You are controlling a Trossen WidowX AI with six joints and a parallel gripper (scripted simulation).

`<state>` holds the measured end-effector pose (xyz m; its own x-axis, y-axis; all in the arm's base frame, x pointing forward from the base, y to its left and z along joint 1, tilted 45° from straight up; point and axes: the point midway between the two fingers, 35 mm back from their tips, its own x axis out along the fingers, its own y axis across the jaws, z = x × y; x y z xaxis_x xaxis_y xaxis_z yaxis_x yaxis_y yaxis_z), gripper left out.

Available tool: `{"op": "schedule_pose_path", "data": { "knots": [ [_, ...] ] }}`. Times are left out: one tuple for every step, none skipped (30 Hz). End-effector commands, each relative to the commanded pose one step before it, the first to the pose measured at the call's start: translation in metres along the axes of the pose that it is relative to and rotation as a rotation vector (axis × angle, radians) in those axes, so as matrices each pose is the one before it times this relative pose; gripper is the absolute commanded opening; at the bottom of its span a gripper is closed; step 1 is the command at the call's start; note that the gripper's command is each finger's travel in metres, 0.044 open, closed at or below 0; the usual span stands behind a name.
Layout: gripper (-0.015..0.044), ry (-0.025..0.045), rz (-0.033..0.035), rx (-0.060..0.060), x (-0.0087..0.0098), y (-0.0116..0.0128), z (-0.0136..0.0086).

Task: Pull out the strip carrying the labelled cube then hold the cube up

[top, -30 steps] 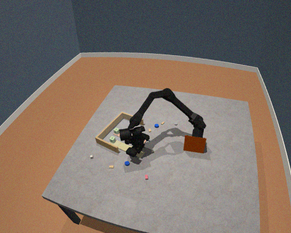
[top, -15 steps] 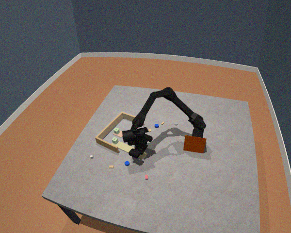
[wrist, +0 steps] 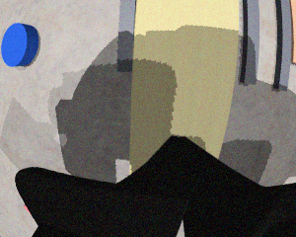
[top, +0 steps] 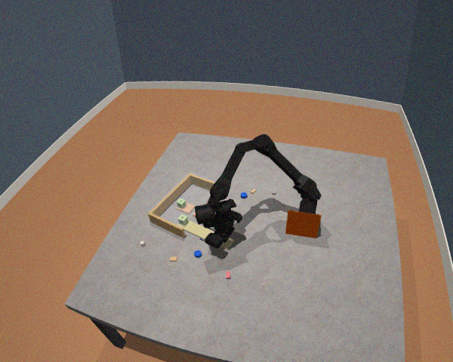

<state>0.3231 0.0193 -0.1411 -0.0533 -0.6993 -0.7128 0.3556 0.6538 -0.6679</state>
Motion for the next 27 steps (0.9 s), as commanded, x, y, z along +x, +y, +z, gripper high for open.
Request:
{"op": "schedule_pose_path", "data": {
  "knots": [
    [0.0, 0.0294, -0.00281, -0.0085, 0.00503, -0.00213, -0.01568],
    [0.0, 0.00007, 0.00003, -0.0001, 0.0, 0.00002, -0.00155],
    [0.0, 0.00007, 0.00004, -0.0001, 0.0, 0.00003, -0.00164],
    [0.0, 0.00007, 0.00003, -0.0001, 0.0, 0.00002, -0.00166],
    [0.0, 0.00007, 0.00004, -0.0001, 0.0, 0.00003, -0.0016],
    [0.0, 0.00007, 0.00003, -0.0001, 0.0, 0.00002, -0.0016],
    [0.0, 0.00007, 0.00004, -0.0001, 0.0, 0.00003, -0.00158],
    [0.0, 0.00007, 0.00003, -0.0001, 0.0, 0.00002, -0.00158],
    [0.0, 0.00007, 0.00005, -0.0001, 0.0, 0.00003, -0.00165],
    [0.0, 0.00007, 0.00004, -0.0001, 0.0, 0.00002, -0.00165],
    [0.0, 0.00007, 0.00005, -0.0001, 0.0, 0.00003, -0.0016],
    [0.0, 0.00007, 0.00004, -0.0001, 0.0, 0.00002, -0.00159],
    [0.0, 0.00007, 0.00005, -0.0001, 0.0, 0.00003, -0.00159],
    [0.0, 0.00007, 0.00004, -0.0001, 0.0, 0.00002, -0.00158],
    [0.0, 0.00007, 0.00005, -0.0001, 0.0, 0.00003, -0.00167],
    [0.0, 0.00007, 0.00004, -0.0001, 0.0, 0.00002, -0.00168],
    [0.0, 0.00007, 0.00005, -0.0001, 0.0, 0.00003, -0.00163],
    [0.0, 0.00007, 0.00004, -0.0001, 0.0, 0.00002, -0.00163],
    [0.0, 0.00007, 0.00005, -0.0001, 0.0, 0.00003, -0.00161],
    [0.0, 0.00007, 0.00004, -0.0001, 0.0, 0.00002, -0.00161],
    [0.0, 0.00007, 0.00005, -0.0001, 0.0, 0.00003, -0.00162],
    [0.0, 0.00007, 0.00004, -0.0001, 0.0, 0.00002, -0.00163],
    [0.0, 0.00007, 0.00005, -0.0001, 0.0, 0.00003, -0.00167],
    [0.0, 0.00007, 0.00004, -0.0001, 0.0, 0.00002, -0.00168],
    [0.0, 0.00007, 0.00005, -0.0001, 0.0, 0.00003, -0.00165],
    [0.0, 0.00007, 0.00004, -0.0001, 0.0, 0.00002, -0.00164],
    [0.0, 0.00007, 0.00005, -0.0001, 0.0, 0.00003, -0.00164]
  ]
}}
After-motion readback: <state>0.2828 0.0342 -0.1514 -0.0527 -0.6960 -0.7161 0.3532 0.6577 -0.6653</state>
